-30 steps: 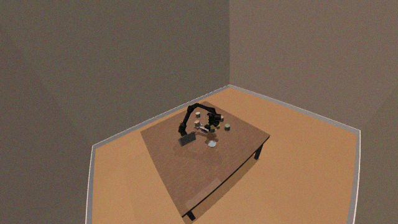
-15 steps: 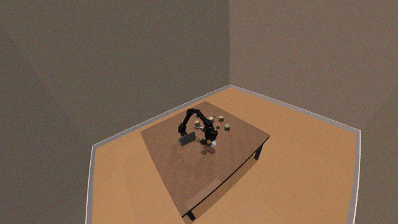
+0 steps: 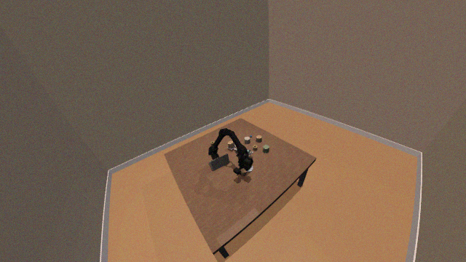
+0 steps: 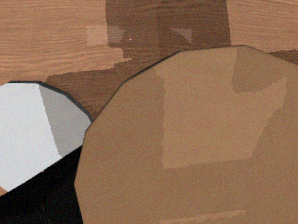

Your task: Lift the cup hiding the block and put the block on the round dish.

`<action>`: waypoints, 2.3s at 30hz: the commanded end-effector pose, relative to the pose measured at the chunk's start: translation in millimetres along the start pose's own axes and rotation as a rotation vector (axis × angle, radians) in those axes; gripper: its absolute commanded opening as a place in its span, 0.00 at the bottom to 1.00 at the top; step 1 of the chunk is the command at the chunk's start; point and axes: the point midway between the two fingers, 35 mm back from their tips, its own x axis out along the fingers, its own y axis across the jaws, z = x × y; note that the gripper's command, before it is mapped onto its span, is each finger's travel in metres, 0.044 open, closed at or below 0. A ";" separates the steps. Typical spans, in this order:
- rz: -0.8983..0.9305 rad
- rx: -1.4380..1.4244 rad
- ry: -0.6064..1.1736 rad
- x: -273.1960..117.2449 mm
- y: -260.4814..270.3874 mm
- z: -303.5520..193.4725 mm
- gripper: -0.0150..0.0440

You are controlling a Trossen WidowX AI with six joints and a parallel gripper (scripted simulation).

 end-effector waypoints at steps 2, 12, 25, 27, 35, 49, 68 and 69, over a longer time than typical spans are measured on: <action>0.002 0.006 0.011 17.3 -0.9 -2.0 0.25; 0.003 0.005 0.011 27.6 -0.6 -2.1 0.25; -0.002 0.004 0.013 31.9 -1.2 -3.0 0.57; -0.002 0.004 0.013 31.9 -1.2 -3.0 0.65; -0.002 0.004 0.012 20.1 -0.8 -1.9 1.00; -0.024 -0.054 -0.002 -27.3 11.2 -3.5 0.78; 0.013 -0.341 0.020 -77.0 223.6 -128.6 0.69; 0.013 -0.341 0.020 -77.0 223.6 -128.6 0.69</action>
